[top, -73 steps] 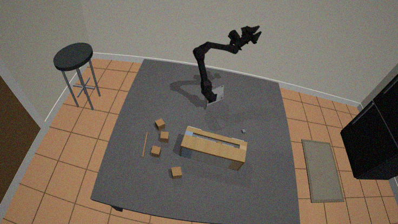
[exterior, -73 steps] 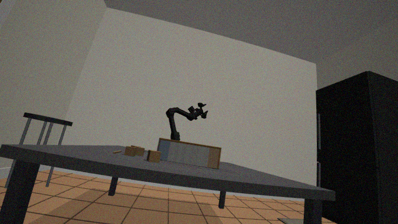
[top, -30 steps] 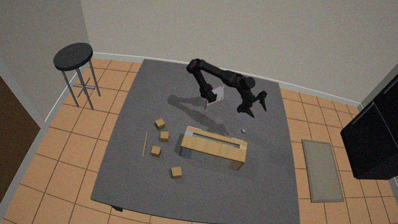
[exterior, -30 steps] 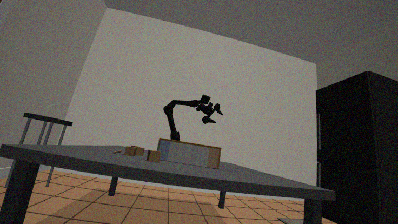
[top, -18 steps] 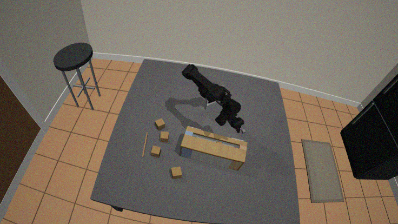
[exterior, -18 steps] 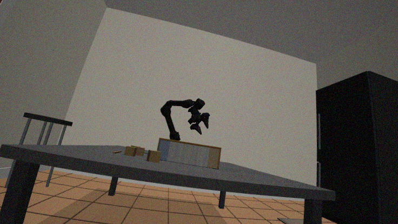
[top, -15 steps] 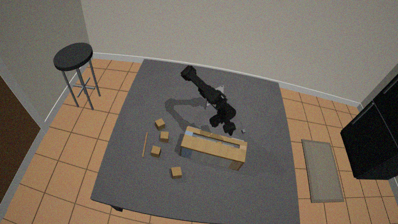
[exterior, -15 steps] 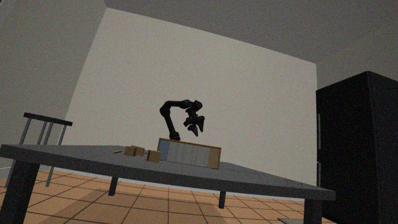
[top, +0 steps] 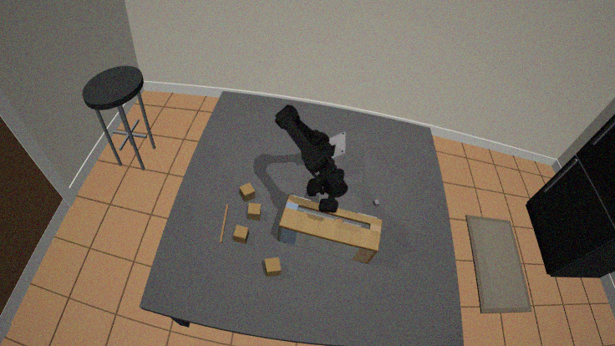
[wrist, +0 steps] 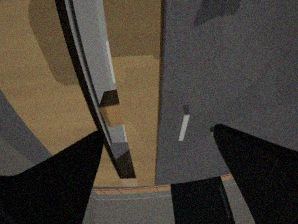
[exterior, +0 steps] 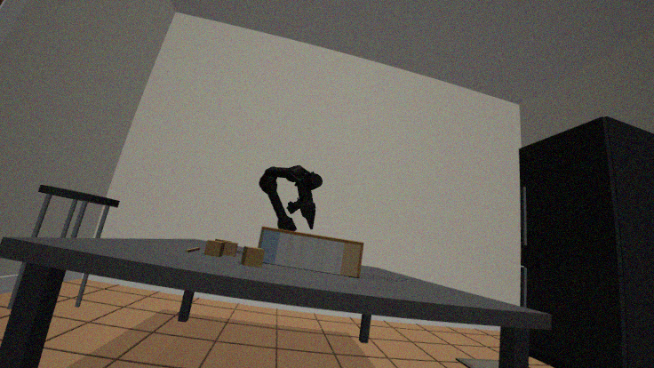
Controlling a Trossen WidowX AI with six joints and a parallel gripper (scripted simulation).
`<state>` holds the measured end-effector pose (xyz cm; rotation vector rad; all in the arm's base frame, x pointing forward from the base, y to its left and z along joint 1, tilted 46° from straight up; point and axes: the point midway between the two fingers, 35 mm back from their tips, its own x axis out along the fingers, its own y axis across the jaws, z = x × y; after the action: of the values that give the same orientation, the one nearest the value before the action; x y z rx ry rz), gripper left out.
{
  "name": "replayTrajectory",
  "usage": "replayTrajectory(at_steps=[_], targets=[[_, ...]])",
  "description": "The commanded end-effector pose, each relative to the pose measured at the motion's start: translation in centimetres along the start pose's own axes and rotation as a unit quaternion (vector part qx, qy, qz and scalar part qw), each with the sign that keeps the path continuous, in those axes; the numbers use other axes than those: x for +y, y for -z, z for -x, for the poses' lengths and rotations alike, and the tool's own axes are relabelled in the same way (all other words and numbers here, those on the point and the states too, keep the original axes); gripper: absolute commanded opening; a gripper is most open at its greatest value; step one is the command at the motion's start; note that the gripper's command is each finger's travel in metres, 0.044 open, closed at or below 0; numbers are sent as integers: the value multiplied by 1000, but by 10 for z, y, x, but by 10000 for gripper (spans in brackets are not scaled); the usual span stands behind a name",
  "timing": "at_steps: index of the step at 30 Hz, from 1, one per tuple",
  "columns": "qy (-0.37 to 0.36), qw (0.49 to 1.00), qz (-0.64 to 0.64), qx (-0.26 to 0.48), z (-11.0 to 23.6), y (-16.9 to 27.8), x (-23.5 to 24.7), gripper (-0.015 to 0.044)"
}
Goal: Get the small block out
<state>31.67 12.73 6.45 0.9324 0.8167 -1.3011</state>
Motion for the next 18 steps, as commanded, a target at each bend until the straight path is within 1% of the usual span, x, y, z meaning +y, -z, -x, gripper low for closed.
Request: replayTrajectory(at_steps=[1,18], targets=[[-1,1000,-4,-3,-5,-3,1,400],[-1,1000,-4,-3,-32,-11,0,400]])
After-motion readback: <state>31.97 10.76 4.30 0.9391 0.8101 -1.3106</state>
